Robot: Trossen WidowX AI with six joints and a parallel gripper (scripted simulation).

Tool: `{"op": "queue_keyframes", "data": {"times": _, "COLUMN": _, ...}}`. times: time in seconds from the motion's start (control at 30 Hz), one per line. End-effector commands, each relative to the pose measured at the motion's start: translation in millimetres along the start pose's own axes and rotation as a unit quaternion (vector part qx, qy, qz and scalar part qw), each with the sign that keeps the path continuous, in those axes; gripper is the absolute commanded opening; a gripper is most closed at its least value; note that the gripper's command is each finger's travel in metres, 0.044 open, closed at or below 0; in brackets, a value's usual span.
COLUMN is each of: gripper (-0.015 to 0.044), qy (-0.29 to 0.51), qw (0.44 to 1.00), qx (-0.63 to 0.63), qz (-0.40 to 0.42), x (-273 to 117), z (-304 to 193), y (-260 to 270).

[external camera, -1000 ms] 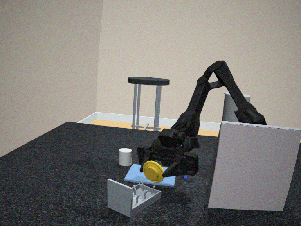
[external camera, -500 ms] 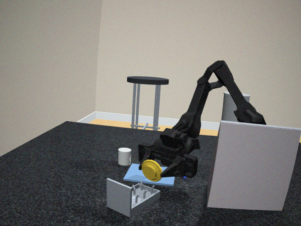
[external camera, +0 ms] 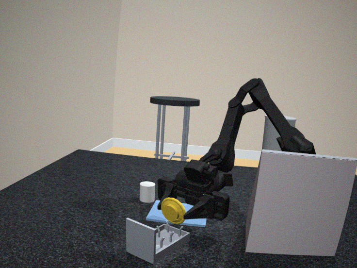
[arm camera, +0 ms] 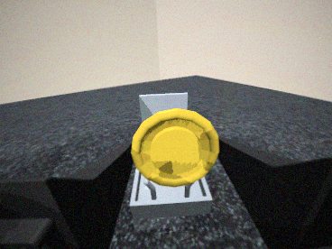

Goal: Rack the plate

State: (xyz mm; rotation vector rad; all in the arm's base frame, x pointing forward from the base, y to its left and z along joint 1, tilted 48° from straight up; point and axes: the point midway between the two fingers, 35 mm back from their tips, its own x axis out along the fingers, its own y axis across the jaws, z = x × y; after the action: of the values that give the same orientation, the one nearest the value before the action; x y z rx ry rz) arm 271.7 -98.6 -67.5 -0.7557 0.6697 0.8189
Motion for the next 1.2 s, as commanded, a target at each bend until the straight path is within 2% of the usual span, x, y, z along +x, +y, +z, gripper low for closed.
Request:
{"op": "queue_keyframes", "data": {"times": 0.0, "gripper": 0.0, "qy": 0.001, "qw": 1.0, "qx": 0.004, "qz": 0.003, "x": 3.1, "z": 0.0, "y": 2.8}}
{"op": "queue_keyframes", "data": {"times": 0.47, "gripper": 0.0, "qy": -0.001, "qw": 1.0, "qx": -0.004, "qz": -0.002, "x": 21.3, "z": 2.6, "y": 5.0}}
{"op": "queue_keyframes", "data": {"times": 0.67, "gripper": 0.0, "qy": -0.001, "qw": 1.0, "qx": -0.004, "qz": -0.003, "x": 21.9, "z": 1.1, "y": 5.2}}
{"op": "queue_keyframes", "data": {"times": 0.8, "gripper": 0.0, "qy": -0.002, "qw": 1.0, "qx": -0.008, "qz": -0.006, "x": 24.4, "z": -17.1, "y": 6.0}}
{"op": "queue_keyframes", "data": {"times": 1.17, "gripper": 0.0, "qy": 0.003, "qw": 1.0, "qx": -0.001, "qz": -0.002, "x": 22.9, "z": -12.6, "y": 8.8}}
